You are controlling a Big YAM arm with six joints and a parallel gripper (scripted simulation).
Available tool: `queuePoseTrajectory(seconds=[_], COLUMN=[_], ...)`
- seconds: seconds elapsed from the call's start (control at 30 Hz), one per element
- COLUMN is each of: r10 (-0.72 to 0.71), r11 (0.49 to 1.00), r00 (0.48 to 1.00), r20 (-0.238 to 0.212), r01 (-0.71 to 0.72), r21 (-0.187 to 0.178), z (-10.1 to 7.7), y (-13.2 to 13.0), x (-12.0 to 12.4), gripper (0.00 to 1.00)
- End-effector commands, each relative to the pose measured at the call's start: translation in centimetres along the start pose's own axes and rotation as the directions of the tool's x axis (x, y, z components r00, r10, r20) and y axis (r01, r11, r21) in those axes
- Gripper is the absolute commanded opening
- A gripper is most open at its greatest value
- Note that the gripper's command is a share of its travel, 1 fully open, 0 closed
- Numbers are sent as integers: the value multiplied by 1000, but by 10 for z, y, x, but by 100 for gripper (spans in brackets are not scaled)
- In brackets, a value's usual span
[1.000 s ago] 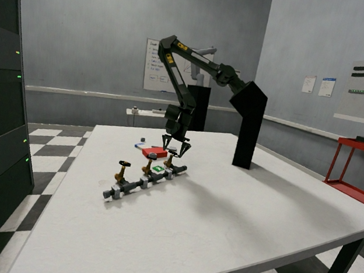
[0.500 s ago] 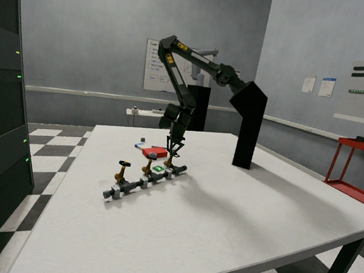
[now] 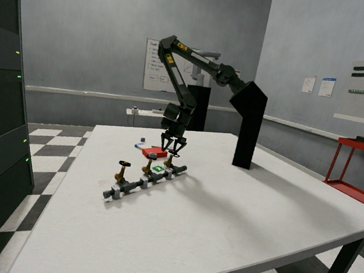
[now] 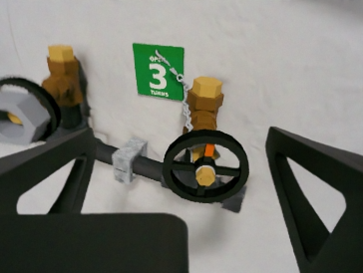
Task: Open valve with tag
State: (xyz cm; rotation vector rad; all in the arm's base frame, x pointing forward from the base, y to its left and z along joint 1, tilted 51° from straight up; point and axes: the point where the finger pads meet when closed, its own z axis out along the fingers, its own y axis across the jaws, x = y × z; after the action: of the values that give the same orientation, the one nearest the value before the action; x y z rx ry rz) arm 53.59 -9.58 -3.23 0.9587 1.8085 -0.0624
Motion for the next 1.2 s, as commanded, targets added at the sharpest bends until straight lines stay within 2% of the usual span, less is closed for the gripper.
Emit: queuePoseTrajectory(seconds=[0.0, 0.13, 0.53, 0.57, 1.17], r10=[337, 514, 520, 521, 522], r11=[941, 856, 852, 852, 851], r00=[941, 857, 854, 853, 853], r20=[-20, -21, -20, -20, -18], r01=[-336, -512, -518, -518, -520], r21=[46, 72, 73, 71, 69], z=[-2, -2, -2, -2, -1], y=[-12, -12, -13, -13, -12], x=[8, 8, 8, 8, 7], gripper=[100, 100, 100, 0, 0])
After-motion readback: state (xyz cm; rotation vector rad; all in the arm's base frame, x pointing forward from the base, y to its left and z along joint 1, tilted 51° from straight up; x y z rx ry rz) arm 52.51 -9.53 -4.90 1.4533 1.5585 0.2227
